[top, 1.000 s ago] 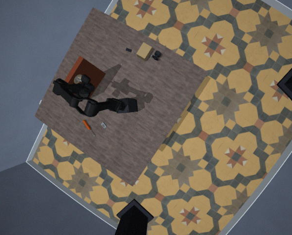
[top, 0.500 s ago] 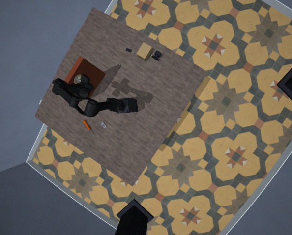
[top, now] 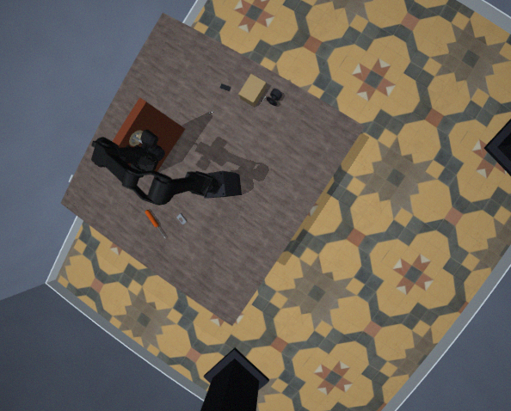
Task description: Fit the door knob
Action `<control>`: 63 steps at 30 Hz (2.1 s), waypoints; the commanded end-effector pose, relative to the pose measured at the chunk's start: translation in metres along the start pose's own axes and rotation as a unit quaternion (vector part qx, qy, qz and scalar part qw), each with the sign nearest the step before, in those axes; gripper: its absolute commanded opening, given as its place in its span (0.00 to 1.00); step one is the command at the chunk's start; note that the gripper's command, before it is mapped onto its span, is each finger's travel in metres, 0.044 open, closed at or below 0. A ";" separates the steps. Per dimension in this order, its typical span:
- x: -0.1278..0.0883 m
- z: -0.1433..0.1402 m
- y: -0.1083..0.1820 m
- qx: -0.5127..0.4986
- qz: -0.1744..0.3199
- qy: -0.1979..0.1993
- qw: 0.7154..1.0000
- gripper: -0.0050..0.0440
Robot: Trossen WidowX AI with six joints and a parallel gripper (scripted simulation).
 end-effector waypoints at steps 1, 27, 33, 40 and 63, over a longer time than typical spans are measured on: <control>-0.003 0.001 -0.002 0.001 0.009 -0.003 1.000 0.10; -0.001 0.000 0.000 0.002 0.001 0.000 1.000 0.10; -0.004 0.001 0.001 0.003 0.006 -0.001 1.000 0.10; -0.004 0.001 0.001 0.003 0.008 -0.001 1.000 0.10; -0.004 0.002 0.003 0.004 0.008 -0.002 1.000 0.10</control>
Point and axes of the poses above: the point midway between the two fingers, 35 mm back from their tips, its own x axis out along the fingers, its own z axis across the jaws, y = z × x, the point moved 2 cm from there along -x, back along the fingers, and after that the axes turned 12 degrees about -x, right-handed, at the moved point
